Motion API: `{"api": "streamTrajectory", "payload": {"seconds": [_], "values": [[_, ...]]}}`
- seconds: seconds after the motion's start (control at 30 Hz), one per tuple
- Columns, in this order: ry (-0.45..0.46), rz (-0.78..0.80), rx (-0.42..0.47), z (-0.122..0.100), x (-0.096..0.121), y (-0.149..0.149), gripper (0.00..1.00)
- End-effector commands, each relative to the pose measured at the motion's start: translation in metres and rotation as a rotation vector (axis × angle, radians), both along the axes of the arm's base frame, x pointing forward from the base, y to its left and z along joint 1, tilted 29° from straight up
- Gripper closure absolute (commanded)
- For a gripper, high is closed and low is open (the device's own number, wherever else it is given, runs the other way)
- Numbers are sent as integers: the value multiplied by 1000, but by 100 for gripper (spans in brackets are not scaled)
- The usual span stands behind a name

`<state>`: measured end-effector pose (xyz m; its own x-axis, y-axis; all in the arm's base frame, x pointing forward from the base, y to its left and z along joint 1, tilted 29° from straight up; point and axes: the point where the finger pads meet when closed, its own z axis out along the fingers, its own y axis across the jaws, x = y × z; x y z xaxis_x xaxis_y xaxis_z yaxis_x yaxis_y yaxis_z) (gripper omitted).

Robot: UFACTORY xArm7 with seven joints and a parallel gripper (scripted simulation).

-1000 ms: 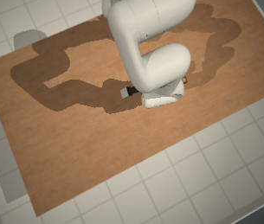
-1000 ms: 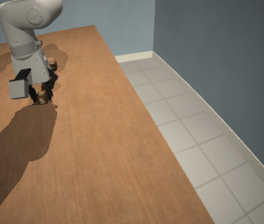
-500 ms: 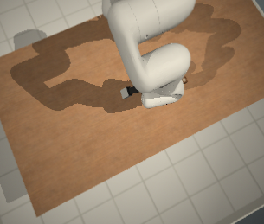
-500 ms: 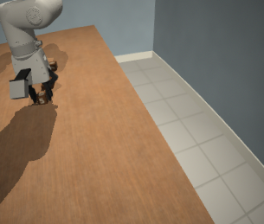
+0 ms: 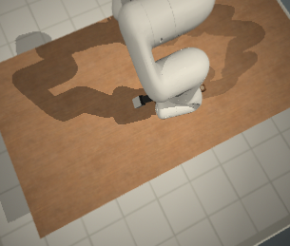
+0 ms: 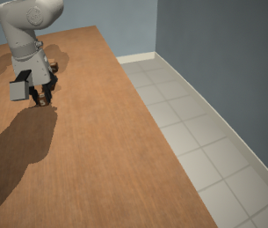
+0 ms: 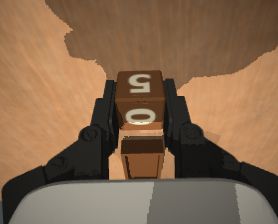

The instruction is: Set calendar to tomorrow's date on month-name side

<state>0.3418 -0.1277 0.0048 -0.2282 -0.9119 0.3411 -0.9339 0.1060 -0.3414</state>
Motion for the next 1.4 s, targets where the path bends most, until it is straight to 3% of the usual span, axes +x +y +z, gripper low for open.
{"api": "streamTrajectory", "payload": {"seconds": [0.0, 1.1, 1.37], "values": [[-1, 1, 0, 0, 1, 0, 71], [-1, 1, 0, 0, 0, 0, 71], [-1, 1, 0, 15, -4, 7, 71]]}}
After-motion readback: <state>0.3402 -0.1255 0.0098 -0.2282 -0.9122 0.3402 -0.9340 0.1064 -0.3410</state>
